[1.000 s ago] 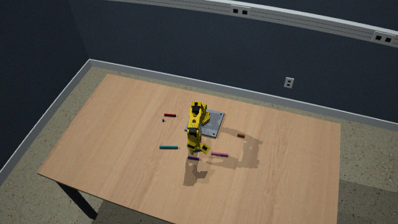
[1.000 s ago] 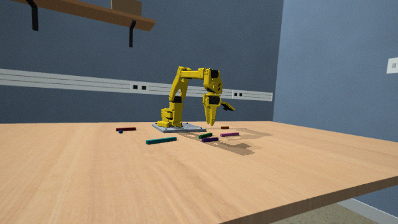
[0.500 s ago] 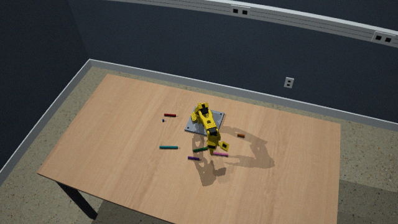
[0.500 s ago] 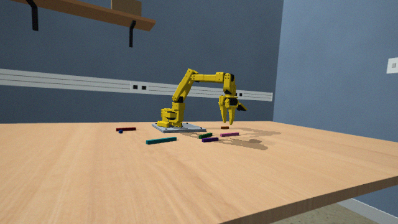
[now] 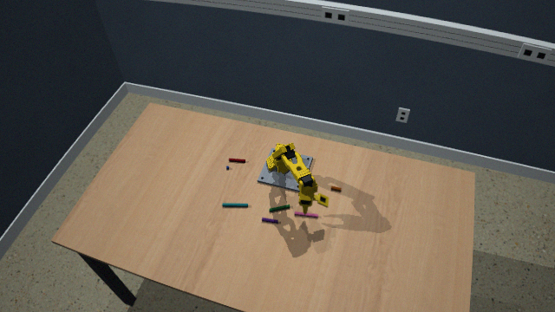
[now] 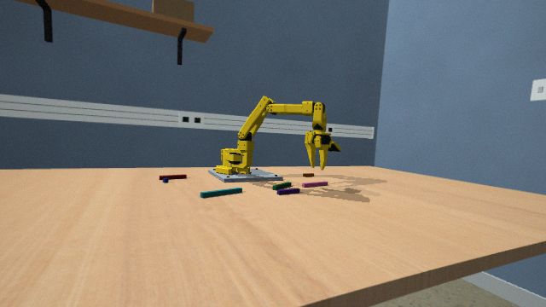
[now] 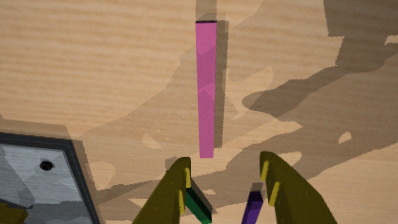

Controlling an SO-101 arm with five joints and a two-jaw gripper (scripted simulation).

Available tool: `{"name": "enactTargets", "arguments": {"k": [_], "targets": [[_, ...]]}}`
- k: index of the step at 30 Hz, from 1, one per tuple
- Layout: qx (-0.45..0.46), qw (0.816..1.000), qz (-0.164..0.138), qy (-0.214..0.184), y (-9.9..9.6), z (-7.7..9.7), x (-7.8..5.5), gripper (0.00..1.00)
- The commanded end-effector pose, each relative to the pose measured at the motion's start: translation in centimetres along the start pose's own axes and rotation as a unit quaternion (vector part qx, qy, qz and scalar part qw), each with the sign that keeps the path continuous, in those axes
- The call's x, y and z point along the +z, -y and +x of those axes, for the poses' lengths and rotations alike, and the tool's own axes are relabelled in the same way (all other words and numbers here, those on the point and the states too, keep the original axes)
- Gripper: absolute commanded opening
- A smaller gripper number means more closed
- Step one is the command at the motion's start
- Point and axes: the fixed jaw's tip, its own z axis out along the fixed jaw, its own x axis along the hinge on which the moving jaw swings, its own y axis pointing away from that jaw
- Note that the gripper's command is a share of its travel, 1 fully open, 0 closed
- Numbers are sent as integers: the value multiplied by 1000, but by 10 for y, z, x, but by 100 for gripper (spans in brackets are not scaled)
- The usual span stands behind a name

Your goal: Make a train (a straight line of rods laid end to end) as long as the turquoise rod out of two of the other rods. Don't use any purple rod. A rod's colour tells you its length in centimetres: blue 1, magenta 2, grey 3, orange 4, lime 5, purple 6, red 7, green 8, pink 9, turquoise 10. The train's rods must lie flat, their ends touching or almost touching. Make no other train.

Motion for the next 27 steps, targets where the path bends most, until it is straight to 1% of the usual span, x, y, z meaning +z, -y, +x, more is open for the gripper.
{"name": "enactTargets", "arguments": {"k": [1, 4, 5, 27], "targets": [[1, 1000, -7, -4, -2, -2, 3, 19], [0, 1000, -7, -4, -2, -2, 3, 19], [7, 1000, -6, -3, -2, -4, 1, 19], [7, 1000, -6, -3, -2, -4, 2, 19]]}}
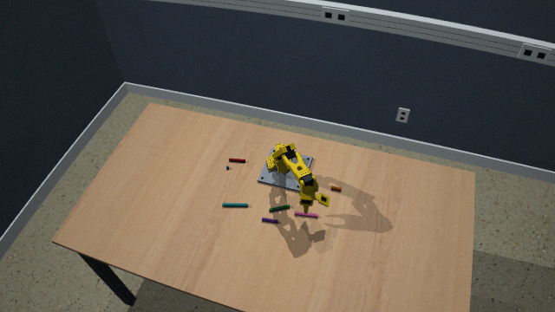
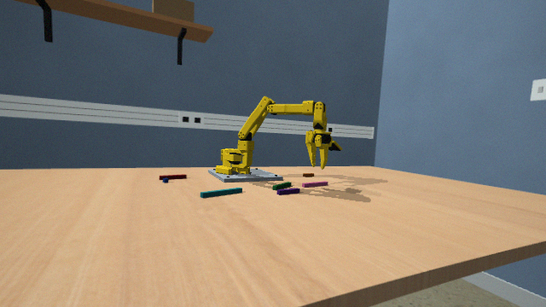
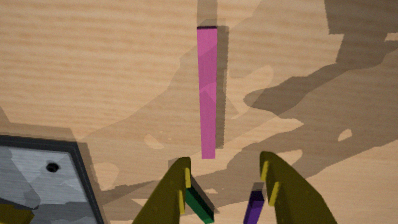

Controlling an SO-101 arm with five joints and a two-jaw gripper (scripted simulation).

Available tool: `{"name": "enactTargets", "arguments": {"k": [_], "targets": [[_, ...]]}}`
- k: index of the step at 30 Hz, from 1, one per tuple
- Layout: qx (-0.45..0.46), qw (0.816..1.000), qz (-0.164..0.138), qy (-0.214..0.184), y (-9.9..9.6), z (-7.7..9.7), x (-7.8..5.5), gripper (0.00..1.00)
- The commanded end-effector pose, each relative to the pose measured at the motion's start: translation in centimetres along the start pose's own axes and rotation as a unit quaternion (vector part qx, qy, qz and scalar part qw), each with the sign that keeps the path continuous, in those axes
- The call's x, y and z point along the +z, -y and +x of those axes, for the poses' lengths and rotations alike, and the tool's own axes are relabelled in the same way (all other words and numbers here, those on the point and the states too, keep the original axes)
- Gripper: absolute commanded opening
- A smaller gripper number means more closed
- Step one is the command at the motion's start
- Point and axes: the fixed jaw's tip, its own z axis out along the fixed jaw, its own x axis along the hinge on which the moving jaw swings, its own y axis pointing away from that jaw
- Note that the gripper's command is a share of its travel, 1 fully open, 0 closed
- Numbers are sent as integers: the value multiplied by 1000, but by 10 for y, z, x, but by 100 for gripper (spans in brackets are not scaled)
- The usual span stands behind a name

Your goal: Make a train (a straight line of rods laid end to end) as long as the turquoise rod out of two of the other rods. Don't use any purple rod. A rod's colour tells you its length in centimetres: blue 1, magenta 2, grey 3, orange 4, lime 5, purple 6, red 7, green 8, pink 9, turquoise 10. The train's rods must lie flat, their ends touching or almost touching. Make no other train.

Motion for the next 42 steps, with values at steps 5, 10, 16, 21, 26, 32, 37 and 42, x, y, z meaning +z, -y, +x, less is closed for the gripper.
{"name": "enactTargets", "arguments": {"k": [5, 10, 16, 21, 26, 32, 37, 42], "targets": [[2, 1000, -6, -4, -1, -1, 6, 19], [2, 1000, -6, -4, -1, -2, 12, 19], [2, 1000, -6, -4, 0, -2, 23, 19], [2, 1000, -6, -4, 0, -2, 29, 19], [2, 1000, -6, -4, 0, -2, 39, 19], [2, 1000, -6, -4, -1, -1, 48, 19], [2, 1000, -6, -4, -1, -1, 51, 19], [2, 1000, -6, -4, -2, -1, 53, 19]]}}
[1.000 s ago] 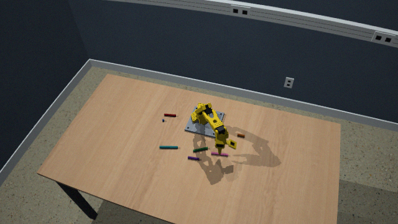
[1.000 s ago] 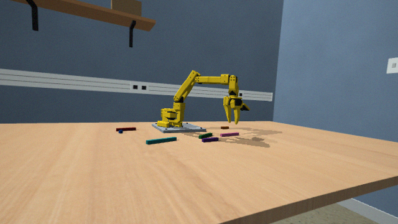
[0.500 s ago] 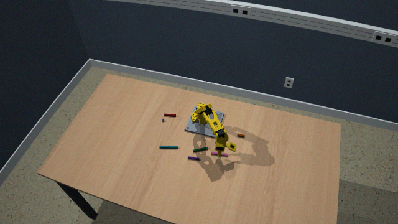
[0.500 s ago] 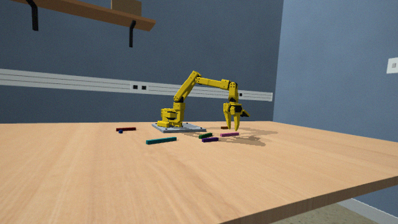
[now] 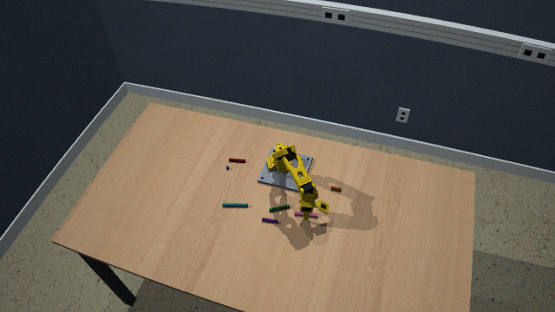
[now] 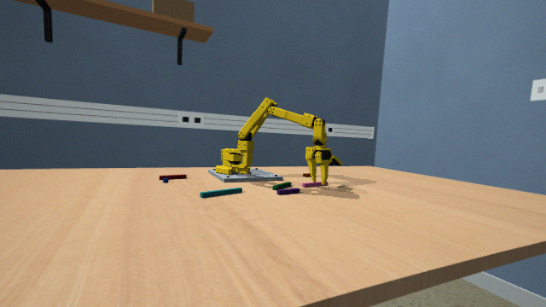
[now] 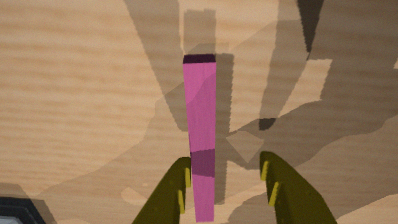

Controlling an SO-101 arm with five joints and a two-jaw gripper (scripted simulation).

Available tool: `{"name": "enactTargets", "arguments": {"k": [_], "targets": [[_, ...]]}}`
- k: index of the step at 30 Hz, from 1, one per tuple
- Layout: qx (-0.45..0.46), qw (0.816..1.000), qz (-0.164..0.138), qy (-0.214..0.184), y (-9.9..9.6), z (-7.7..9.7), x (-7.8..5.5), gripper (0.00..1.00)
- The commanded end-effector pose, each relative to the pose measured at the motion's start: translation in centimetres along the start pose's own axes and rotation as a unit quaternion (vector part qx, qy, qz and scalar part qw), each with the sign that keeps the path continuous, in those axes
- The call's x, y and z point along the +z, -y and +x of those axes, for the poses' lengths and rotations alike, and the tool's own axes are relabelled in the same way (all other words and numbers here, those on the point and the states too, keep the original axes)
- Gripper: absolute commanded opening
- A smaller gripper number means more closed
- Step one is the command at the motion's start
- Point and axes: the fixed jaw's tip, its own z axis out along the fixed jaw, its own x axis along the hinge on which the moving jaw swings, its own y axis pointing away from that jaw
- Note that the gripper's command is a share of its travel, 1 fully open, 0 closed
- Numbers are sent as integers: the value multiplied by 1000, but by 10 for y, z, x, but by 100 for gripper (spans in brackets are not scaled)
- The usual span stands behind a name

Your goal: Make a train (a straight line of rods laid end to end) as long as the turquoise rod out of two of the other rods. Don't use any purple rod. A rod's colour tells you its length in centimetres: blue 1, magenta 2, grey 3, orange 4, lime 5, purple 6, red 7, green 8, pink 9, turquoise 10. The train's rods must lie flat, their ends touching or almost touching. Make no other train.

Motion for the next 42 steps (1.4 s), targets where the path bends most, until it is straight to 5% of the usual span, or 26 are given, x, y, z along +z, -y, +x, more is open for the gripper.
{"name": "enactTargets", "arguments": {"k": [1, 42], "targets": [[2, 1000, -16, -10, -6, 2, 8, 19], [2, 999, -26, -18, -11, 6, 14, 11]]}}
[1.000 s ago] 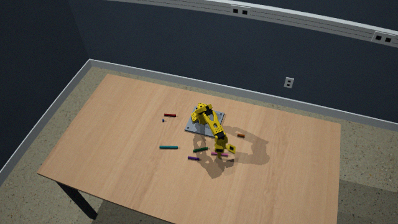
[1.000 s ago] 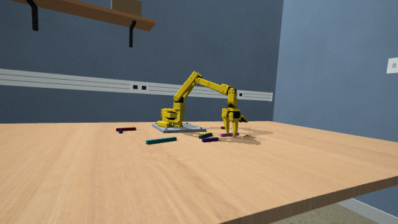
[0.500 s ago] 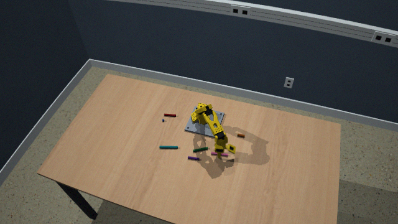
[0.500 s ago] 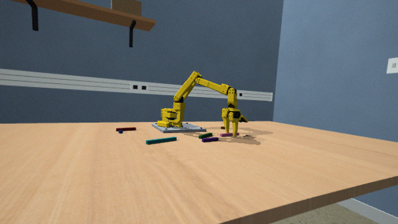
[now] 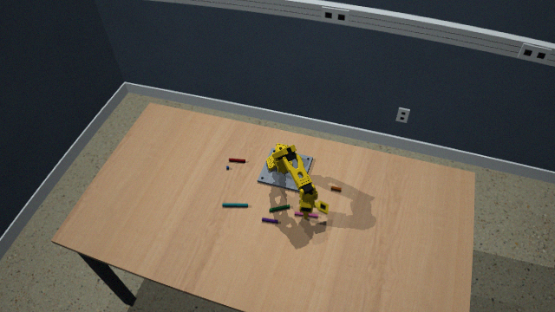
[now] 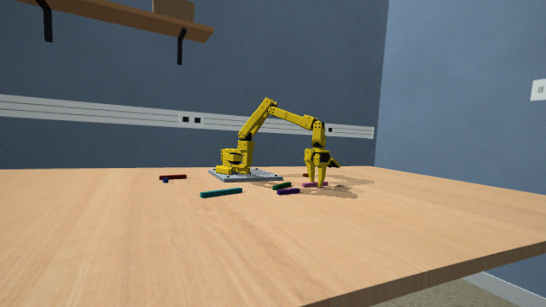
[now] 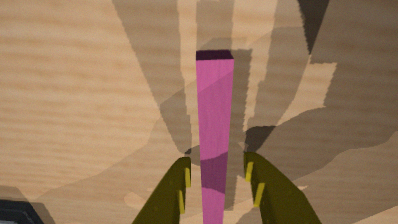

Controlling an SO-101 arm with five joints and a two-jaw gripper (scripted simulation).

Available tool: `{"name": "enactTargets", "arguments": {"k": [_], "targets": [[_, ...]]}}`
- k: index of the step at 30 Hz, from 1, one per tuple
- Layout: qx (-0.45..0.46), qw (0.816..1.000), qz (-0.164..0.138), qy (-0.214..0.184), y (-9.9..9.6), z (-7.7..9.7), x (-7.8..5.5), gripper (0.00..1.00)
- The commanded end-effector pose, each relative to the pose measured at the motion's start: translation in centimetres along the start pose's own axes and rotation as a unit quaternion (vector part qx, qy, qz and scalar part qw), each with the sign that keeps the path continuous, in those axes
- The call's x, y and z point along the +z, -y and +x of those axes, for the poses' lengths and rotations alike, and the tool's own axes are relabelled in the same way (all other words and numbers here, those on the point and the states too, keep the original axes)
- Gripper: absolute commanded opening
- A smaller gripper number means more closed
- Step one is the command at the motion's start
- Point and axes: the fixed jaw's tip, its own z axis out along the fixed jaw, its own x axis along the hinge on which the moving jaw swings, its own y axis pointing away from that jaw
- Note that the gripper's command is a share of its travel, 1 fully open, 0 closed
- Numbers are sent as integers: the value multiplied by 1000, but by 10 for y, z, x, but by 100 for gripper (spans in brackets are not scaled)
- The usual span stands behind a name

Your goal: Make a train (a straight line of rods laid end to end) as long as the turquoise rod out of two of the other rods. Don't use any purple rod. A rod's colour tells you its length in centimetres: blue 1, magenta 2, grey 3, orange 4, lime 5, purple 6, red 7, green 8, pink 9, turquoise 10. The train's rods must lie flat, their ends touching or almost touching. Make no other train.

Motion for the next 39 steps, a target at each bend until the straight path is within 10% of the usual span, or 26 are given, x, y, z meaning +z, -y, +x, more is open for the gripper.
{"name": "enactTargets", "arguments": {"k": [1, 39], "targets": [[2, 1000, -18, -12, -7, 3, 8, 10], [2, 1000, -18, -12, -7, 3, 8, 0]]}}
